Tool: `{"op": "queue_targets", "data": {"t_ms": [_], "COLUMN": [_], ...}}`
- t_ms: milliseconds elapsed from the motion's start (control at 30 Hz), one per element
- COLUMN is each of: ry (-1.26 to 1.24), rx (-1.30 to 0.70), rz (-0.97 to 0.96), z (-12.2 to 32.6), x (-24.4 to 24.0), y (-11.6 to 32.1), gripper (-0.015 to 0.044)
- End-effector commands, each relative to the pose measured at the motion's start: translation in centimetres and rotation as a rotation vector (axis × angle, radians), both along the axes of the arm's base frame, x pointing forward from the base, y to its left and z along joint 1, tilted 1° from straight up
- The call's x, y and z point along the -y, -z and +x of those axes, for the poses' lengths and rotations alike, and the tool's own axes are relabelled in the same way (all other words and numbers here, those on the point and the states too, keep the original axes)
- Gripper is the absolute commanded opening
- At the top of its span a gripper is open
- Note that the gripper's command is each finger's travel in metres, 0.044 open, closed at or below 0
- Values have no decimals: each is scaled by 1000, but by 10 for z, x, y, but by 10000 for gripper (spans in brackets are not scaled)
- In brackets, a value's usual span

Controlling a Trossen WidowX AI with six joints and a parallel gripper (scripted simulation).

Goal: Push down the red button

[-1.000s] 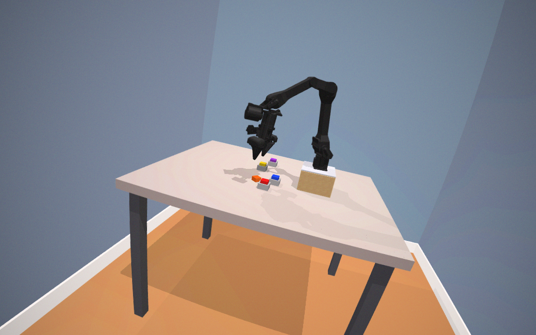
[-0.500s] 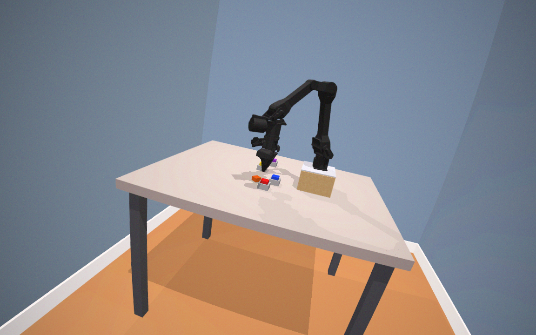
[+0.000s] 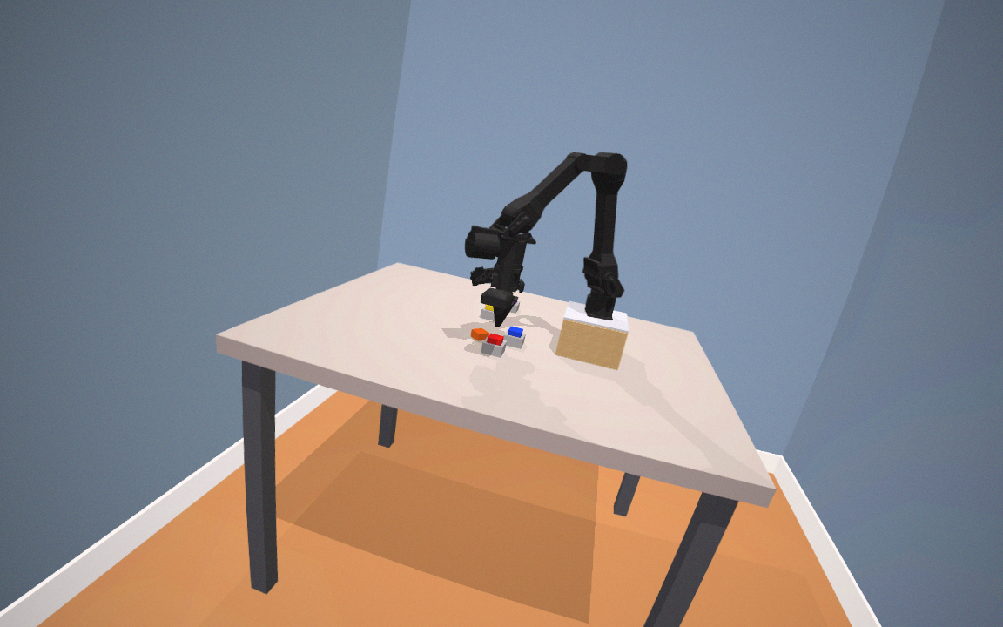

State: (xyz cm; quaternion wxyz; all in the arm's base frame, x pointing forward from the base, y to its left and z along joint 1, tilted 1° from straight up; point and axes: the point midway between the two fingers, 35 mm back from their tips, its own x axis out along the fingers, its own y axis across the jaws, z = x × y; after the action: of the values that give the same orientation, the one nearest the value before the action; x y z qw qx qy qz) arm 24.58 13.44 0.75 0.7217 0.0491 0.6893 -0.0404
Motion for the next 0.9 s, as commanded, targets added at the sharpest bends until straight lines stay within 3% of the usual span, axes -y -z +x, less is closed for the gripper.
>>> {"op": "queue_targets", "data": {"t_ms": [0, 867], "ry": [-5, -5], "rx": [-1, -2], "rz": [3, 3], "z": [0, 1], "x": [-1, -1], "y": [1, 34], "gripper": [20, 20]}}
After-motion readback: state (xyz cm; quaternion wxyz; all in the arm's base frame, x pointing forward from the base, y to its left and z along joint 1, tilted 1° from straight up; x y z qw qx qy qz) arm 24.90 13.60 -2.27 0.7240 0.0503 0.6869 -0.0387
